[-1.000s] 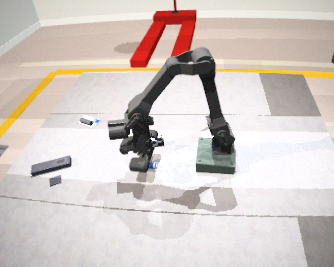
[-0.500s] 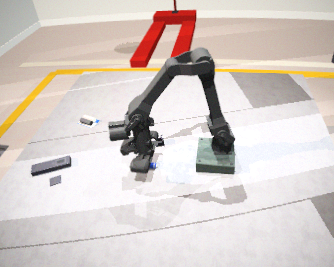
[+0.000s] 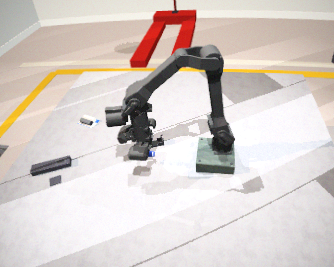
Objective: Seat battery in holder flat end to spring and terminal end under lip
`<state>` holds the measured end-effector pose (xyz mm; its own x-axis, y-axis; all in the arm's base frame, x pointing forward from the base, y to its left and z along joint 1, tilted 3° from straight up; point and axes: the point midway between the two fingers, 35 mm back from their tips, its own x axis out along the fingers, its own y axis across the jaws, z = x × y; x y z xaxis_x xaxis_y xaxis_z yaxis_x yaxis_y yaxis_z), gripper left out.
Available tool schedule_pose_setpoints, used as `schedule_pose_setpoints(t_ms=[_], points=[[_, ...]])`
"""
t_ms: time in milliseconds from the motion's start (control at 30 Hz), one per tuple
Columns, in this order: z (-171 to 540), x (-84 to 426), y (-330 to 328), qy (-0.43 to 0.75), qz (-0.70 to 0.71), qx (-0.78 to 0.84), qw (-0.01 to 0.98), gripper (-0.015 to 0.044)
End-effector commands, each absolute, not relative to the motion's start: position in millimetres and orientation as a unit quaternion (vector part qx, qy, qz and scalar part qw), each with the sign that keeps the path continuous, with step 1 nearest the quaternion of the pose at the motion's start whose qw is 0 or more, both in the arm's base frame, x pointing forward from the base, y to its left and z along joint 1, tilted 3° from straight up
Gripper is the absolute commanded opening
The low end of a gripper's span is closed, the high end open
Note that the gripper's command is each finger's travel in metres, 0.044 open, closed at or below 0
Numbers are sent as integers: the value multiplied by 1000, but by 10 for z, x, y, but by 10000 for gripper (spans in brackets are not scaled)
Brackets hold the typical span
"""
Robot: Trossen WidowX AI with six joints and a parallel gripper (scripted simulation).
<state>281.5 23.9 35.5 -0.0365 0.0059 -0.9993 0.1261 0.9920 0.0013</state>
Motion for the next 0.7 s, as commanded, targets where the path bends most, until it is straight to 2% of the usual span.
schedule_pose_setpoints(t_ms=[0,433,667], points=[[411,2841,12,718,-26,29,695,63],[603,2733,-848,716,63,-58,693,63],[574,2711,-887,724,69,-61,684,63]])
